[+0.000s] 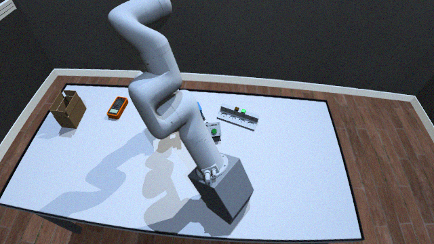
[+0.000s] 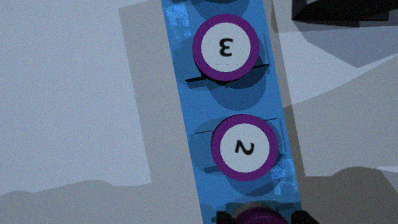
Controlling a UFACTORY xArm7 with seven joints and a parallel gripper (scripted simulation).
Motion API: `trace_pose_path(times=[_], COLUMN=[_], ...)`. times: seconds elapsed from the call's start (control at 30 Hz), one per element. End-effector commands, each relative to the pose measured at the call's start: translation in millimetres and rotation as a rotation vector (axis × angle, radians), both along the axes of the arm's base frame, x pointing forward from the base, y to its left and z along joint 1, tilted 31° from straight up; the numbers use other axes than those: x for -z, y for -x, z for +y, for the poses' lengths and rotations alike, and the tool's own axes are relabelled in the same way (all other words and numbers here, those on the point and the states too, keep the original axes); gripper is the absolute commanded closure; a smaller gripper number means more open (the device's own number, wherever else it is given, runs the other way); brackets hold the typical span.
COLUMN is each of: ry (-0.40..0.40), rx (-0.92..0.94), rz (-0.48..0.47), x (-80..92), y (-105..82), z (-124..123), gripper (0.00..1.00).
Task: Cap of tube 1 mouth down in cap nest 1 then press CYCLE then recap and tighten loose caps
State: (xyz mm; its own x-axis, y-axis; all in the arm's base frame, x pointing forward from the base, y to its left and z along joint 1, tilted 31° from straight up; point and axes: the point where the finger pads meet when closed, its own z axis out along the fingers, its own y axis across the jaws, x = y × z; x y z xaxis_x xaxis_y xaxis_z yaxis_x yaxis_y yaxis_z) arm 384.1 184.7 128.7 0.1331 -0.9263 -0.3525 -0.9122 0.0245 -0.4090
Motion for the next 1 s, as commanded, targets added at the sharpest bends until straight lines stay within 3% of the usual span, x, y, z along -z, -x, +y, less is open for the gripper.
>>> trace_pose_path(times=[0.0,0.23,0.27,0.67,0.97], ry=[-0.046,-0.066,-0.066,-0.066,0.041], rx=[0.142,0.186,0.186,0.186,-0.051], rz=[0.07,0.089,0.089,0.089,-0.014], x=[-1.6,-1.5,-1.5,-1.5,-2.4], y=[-1.3,-1.4,-1.4,-1.4,-1.0], z=[0.4,0.5,0.5,0.5,0.1], gripper=[1.0,1.0,0.54,0.54,0.54])
